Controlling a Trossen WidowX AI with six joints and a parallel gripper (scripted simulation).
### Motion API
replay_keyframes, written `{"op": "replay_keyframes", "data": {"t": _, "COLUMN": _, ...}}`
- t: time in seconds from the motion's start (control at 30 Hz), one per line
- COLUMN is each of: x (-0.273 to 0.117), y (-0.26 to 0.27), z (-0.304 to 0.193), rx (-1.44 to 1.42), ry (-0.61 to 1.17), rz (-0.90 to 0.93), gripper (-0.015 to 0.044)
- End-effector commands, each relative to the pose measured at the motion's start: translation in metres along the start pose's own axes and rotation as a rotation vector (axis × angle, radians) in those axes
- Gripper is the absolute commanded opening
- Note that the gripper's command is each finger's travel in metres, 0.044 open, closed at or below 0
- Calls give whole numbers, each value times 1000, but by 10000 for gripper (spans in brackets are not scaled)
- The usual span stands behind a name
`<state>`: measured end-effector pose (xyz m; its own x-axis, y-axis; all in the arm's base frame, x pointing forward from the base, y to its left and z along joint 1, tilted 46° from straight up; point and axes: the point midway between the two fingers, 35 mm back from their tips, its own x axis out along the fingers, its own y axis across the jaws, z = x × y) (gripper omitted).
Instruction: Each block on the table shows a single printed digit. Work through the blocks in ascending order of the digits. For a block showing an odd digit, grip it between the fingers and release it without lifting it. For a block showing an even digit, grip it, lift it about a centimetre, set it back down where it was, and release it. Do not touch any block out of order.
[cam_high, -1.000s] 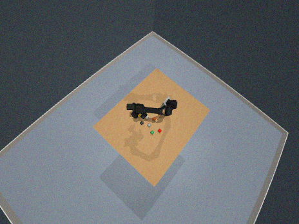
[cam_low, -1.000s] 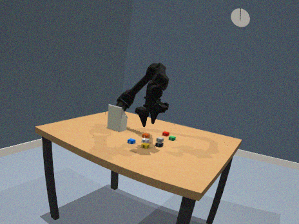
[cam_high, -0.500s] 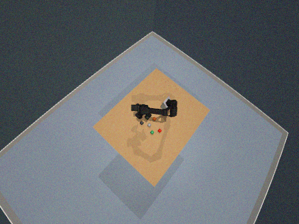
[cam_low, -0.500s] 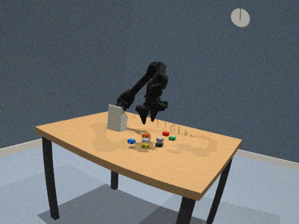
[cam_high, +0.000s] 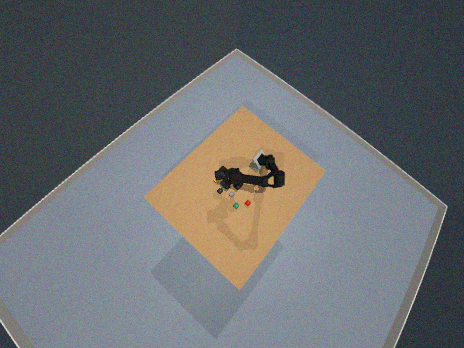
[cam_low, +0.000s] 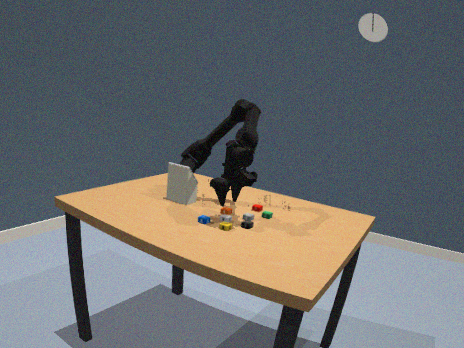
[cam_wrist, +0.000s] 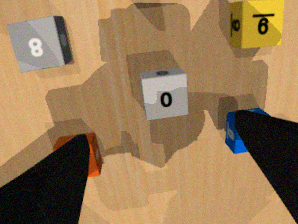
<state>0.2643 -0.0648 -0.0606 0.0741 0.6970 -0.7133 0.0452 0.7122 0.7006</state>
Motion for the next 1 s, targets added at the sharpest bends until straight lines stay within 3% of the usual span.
{"op": "replay_keyframes", "data": {"t": 0.0, "x": 19, "y": 1, "z": -5, "rx": 14, "ry": 3, "rz": 9, "gripper": 400}}
{"op": "replay_keyframes", "data": {"t": 0.93, "x": 55, "y": 2, "z": -5, "rx": 14, "ry": 3, "rz": 11, "gripper": 400}}
{"op": "replay_keyframes", "data": {"t": 0.97, "x": 55, "y": 2, "z": -5, "rx": 14, "ry": 3, "rz": 11, "gripper": 374}}
